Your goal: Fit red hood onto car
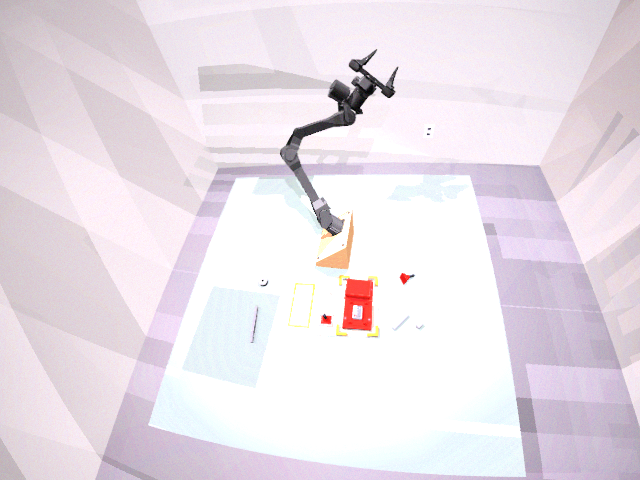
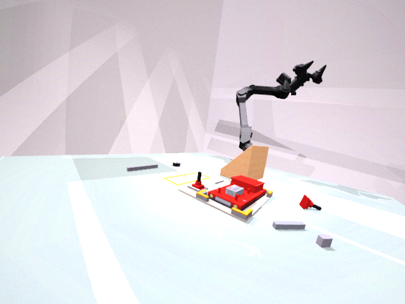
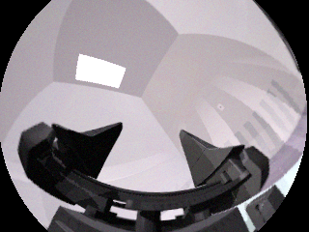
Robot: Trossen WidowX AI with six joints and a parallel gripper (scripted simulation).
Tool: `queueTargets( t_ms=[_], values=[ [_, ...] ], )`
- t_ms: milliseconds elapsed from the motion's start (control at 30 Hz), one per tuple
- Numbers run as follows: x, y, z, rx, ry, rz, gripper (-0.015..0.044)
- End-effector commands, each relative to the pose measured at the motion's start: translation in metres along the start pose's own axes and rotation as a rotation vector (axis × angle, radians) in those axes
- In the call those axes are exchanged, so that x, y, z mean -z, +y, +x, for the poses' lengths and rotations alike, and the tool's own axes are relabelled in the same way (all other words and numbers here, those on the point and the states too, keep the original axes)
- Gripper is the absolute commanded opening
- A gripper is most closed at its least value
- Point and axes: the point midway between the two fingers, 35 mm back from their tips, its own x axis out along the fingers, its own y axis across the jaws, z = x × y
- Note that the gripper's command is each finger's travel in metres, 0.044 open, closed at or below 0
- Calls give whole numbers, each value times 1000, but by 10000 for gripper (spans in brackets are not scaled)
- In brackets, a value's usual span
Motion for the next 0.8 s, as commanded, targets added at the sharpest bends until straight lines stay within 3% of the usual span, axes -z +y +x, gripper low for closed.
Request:
queueTargets(
  t_ms=[0,400,767],
  values=[
    [-1,-1,0,3,-1,-3,440],
    [-79,-115,13,343,-40,-358,440],
    [-173,-238,-20,766,17,-685,440]
  ],
)
